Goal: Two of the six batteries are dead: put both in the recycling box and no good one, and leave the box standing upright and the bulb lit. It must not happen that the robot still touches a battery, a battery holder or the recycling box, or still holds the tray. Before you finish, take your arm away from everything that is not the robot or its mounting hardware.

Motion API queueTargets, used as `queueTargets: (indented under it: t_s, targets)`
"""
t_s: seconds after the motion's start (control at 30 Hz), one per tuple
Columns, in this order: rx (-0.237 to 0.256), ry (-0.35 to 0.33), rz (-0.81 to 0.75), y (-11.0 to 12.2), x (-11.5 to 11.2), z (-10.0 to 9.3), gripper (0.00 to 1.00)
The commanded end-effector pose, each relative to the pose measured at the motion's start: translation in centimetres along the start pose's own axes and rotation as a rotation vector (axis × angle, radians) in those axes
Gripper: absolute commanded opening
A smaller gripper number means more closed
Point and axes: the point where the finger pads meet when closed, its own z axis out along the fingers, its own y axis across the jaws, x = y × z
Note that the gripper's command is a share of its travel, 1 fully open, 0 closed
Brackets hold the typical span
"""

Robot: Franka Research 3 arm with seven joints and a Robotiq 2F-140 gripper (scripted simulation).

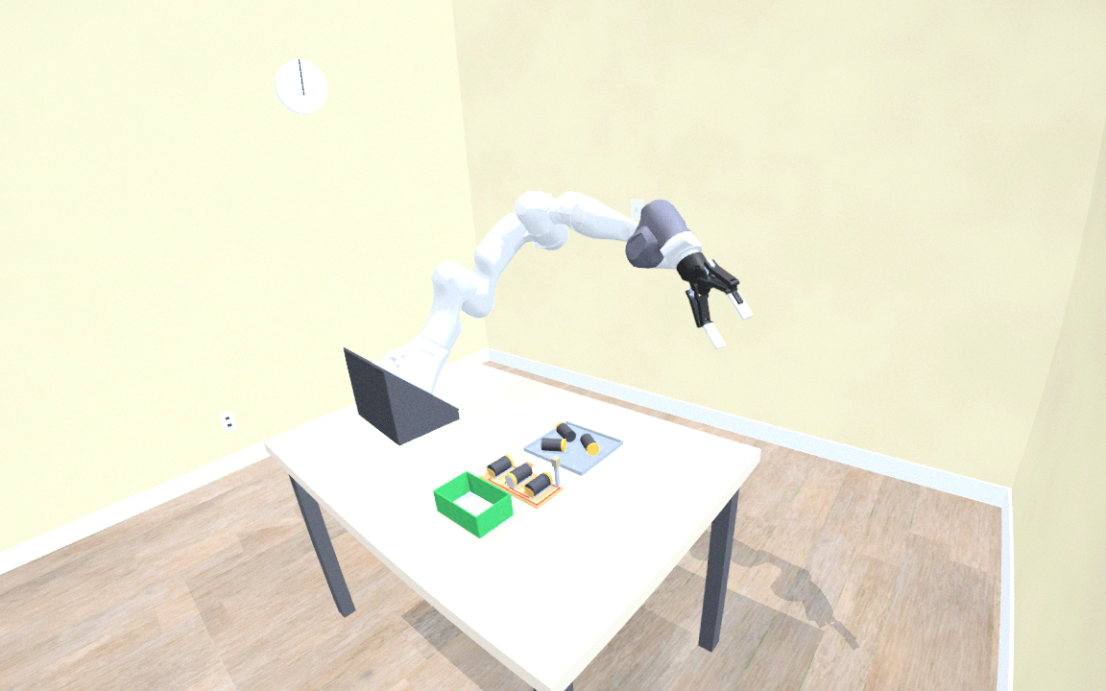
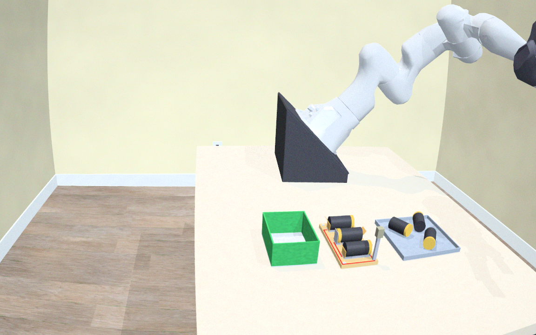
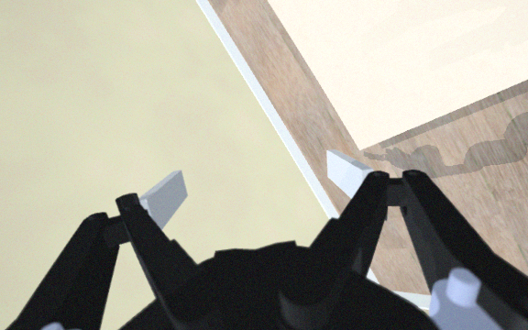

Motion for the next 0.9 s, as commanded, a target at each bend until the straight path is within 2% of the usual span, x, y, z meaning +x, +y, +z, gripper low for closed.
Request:
queueTargets:
  t_s: [0.0, 0.1, 0.17, 0.23, 0.3, 0.33, 0.4, 0.5, 0.6, 0.67, 0.8, 0.87]
  targets:
    - [-0.106, 0.203, 0.528, 0.8, 7.1, 1.8, 1.0]
    - [-0.163, 0.469, 1.149, 0.5, 11.2, 2.2, 1.0]
    - [-0.162, 0.659, 1.581, -0.5, 13.5, 2.5, 1.0]
    - [-0.139, 0.831, 1.956, -0.9, 17.9, 3.2, 1.0]
    - [-0.139, 0.831, 1.956, -0.9, 17.9, 3.2, 1.0]
    - [-0.124, 0.903, 2.107, -0.7, 26.5, 4.2, 1.0]
    - [-0.098, 1.009, 2.32, 0.3, 31.2, 4.1, 1.0]
    - [-0.083, 1.067, 2.43, 3.0, 37.3, 3.2, 1.0]
    - [-0.083, 1.068, 2.433, 7.2, 43.2, 1.7, 1.0]
    - [-0.083, 1.068, 2.433, 10.4, 46.3, 0.5, 1.0]
    - [-0.083, 1.068, 2.433, 17.0, 51.2, -1.9, 1.0]
    - [-0.083, 1.068, 2.433, 17.0, 51.2, -1.9, 1.0]
